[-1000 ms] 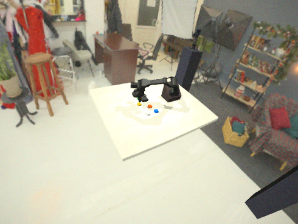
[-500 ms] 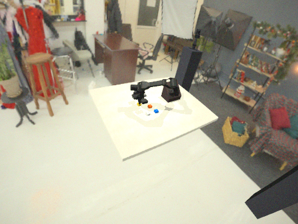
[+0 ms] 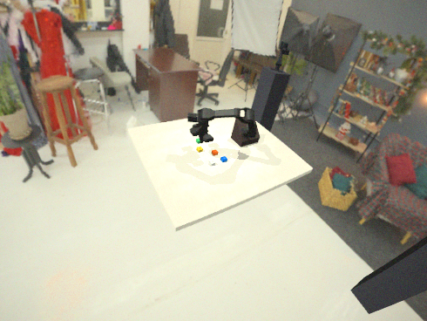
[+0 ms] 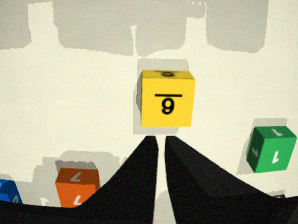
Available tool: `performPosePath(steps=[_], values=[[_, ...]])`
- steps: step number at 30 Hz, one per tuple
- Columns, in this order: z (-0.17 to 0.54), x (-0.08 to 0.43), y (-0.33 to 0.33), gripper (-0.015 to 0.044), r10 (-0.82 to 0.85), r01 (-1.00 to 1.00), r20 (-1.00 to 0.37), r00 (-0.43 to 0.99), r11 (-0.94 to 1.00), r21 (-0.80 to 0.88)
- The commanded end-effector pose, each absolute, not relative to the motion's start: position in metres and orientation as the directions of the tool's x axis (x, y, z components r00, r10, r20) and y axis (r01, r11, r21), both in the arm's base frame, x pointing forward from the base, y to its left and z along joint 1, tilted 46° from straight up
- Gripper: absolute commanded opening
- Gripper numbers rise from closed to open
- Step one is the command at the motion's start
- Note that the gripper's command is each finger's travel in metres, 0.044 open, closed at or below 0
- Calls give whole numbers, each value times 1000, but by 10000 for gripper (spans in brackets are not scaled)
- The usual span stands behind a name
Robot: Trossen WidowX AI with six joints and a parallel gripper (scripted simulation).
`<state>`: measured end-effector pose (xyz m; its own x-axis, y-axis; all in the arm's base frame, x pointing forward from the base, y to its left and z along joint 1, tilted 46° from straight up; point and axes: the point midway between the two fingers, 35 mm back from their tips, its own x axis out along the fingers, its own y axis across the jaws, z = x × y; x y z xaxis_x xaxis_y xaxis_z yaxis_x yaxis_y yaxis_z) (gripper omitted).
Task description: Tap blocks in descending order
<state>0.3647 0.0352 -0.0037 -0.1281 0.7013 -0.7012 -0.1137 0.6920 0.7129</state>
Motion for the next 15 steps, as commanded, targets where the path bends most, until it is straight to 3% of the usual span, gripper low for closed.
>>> performPosePath(steps=[1,8,15], values=[[32,372,-3,20,699,-120,-707,-110,697,707],[29,371,-10,20,697,-120,-709,-110,698,706],[-35,345,-81,20,691,-122,-714,-110,704,700]])
